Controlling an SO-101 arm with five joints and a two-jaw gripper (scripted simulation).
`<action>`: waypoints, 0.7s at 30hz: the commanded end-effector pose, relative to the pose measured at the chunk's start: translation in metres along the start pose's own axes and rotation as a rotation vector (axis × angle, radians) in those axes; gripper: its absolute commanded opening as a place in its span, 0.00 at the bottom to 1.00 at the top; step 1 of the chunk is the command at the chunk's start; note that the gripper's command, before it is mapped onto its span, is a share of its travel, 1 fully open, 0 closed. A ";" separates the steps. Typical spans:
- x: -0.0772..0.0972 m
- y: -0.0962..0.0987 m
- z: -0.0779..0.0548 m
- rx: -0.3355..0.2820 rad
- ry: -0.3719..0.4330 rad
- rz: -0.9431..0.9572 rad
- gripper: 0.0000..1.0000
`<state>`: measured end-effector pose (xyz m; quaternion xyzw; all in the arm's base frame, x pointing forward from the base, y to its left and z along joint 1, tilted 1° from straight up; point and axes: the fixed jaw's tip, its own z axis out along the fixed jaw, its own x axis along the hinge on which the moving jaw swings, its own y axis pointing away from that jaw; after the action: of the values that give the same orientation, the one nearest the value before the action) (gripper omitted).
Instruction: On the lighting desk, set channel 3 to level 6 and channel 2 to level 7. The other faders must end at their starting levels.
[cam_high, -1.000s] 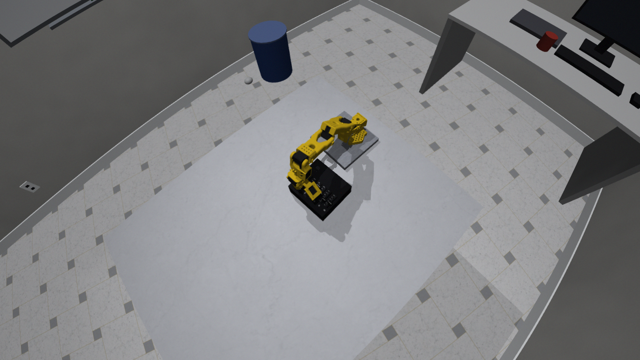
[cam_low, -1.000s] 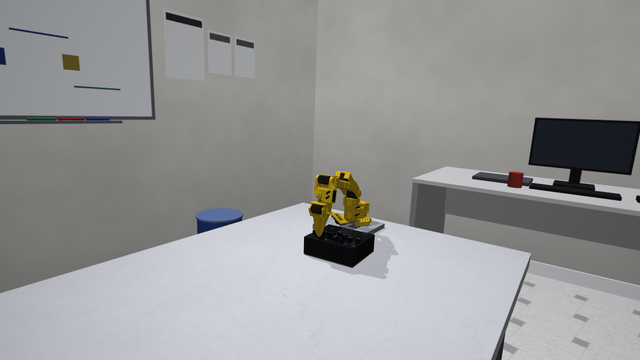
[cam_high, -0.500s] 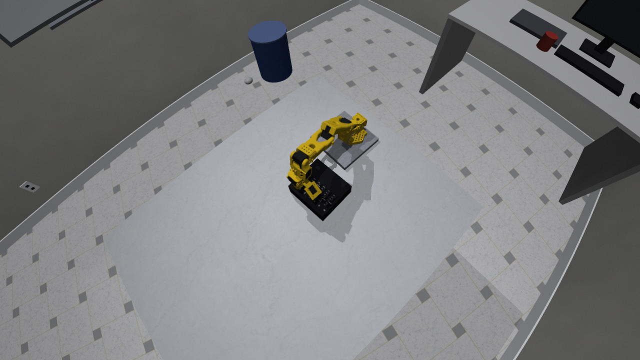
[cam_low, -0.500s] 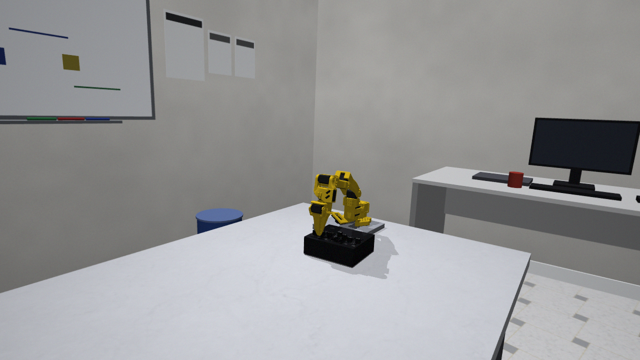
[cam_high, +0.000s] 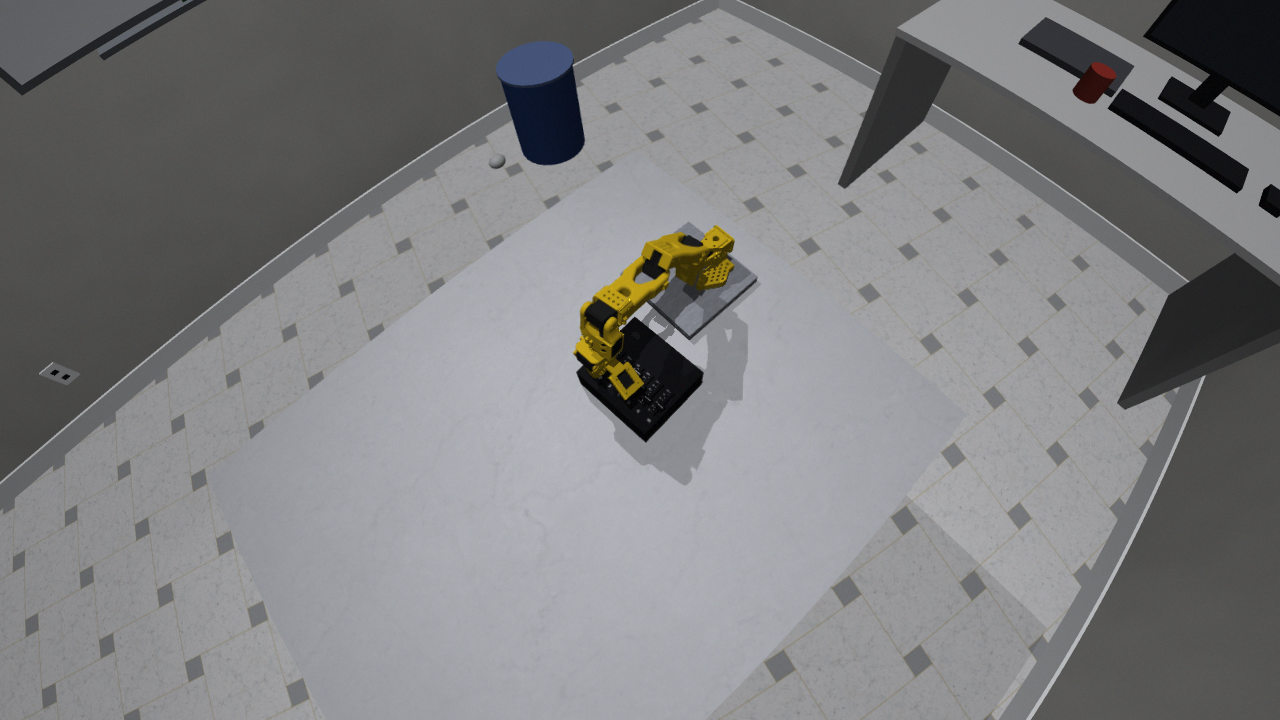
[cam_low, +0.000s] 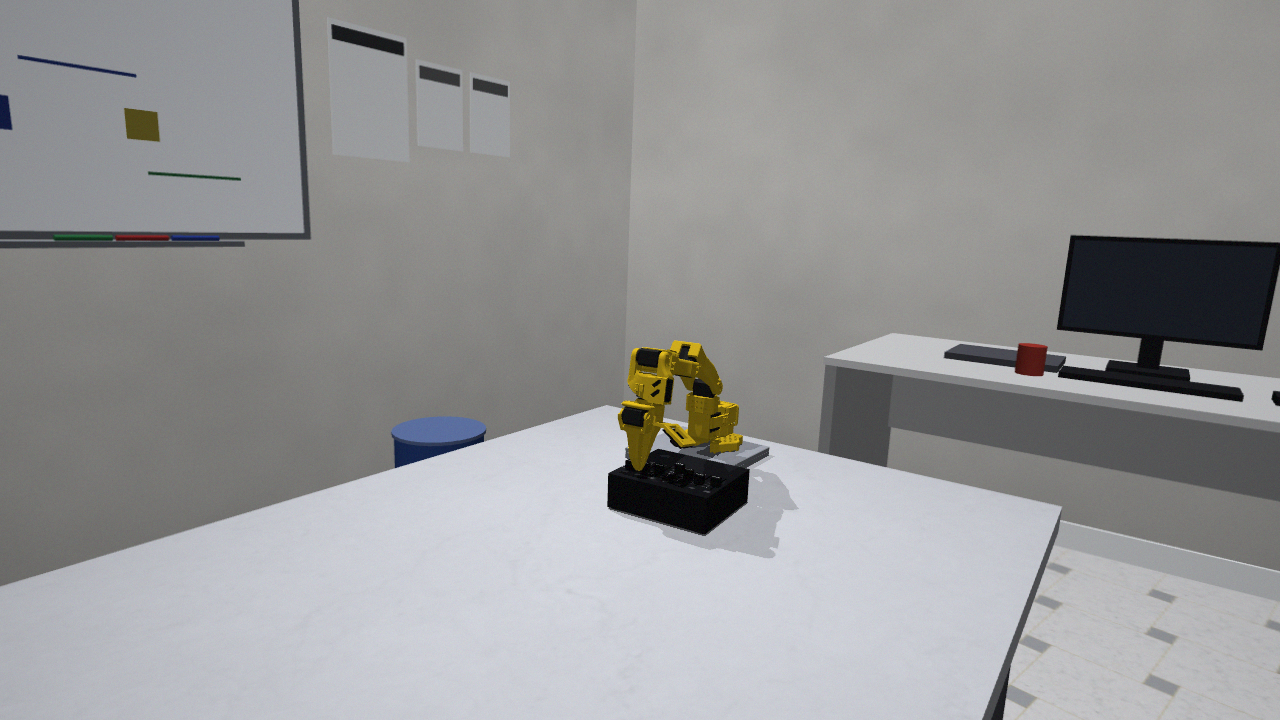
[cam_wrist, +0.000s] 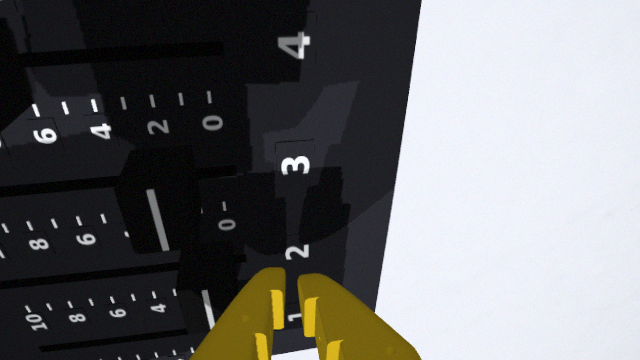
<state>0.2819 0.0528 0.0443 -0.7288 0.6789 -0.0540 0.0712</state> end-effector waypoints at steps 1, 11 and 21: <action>-0.004 0.012 0.005 -0.073 0.004 -0.008 0.00; -0.005 0.015 0.007 -0.089 0.006 -0.008 0.00; -0.005 0.016 0.007 -0.095 0.006 -0.008 0.00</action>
<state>0.2803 0.0526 0.0443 -0.7276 0.6807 -0.0517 0.0679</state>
